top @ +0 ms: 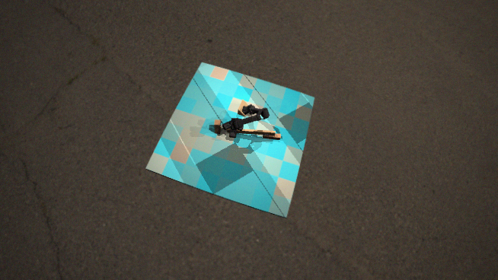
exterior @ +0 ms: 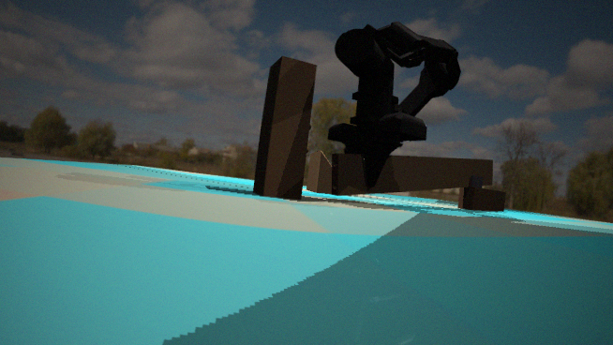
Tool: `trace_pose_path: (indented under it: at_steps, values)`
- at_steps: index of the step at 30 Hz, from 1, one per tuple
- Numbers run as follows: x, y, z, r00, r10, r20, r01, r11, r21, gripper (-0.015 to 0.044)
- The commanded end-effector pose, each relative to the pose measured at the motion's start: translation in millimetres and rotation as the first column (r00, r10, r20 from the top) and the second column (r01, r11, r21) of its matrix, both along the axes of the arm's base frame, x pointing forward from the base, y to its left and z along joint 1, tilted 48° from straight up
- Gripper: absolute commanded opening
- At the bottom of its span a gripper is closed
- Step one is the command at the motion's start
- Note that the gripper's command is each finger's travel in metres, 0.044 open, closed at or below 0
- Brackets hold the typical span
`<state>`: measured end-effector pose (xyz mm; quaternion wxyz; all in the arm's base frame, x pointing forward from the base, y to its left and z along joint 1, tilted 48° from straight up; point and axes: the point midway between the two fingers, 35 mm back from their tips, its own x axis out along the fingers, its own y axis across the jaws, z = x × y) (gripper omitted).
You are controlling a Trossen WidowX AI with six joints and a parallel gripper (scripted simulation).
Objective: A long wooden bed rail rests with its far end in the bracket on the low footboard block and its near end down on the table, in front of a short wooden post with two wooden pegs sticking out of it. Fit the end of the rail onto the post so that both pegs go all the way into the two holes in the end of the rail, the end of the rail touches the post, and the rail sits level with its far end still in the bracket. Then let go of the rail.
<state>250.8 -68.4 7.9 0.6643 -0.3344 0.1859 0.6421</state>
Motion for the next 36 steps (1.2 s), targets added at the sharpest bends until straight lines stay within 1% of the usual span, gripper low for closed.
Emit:
trace_pose_path:
  at_steps: [1, 36]
  values:
    - [1.1, -2.6, 3.4, 1.0, -0.004, 0.008, 0.004, 1.0, 0.004, 0.0]
    - [-0.3, -15.5, 15.2, 1.0, -0.004, 0.007, 0.004, 1.0, 0.003, 0.0]
